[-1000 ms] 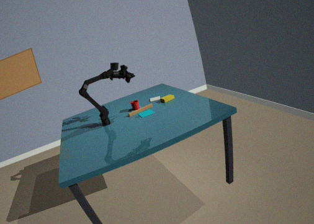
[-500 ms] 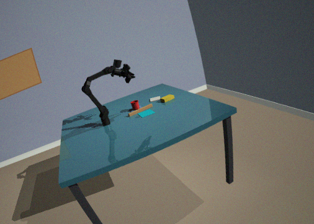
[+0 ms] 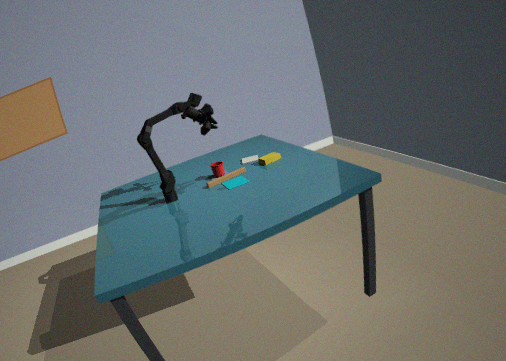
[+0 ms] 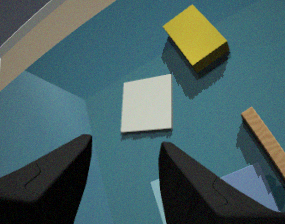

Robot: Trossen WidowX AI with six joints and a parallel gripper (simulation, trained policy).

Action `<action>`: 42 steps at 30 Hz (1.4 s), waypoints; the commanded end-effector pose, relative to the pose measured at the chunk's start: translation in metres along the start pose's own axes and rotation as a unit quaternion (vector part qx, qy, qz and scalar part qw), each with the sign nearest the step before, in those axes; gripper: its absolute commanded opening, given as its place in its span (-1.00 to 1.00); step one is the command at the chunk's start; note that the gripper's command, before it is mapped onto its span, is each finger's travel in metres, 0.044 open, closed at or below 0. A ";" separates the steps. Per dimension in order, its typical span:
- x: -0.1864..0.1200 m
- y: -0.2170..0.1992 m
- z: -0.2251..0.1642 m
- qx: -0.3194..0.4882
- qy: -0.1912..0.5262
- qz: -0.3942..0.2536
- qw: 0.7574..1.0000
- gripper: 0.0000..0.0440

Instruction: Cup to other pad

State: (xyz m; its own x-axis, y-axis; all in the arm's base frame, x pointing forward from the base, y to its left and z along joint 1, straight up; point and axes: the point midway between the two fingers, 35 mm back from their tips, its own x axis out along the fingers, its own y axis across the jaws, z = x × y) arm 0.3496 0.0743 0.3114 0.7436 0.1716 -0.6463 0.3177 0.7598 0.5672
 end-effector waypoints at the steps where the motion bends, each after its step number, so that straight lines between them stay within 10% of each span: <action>1: 0.003 0.001 -0.003 0.024 0.018 -0.013 0.999 -0.33; 42: 0.051 -0.068 -0.063 0.131 0.184 -0.283 0.932 -0.37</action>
State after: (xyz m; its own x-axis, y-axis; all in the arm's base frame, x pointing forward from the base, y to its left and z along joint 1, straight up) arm 0.3317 0.0726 0.2150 0.2157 0.0474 -0.9753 0.7521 0.6290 0.1970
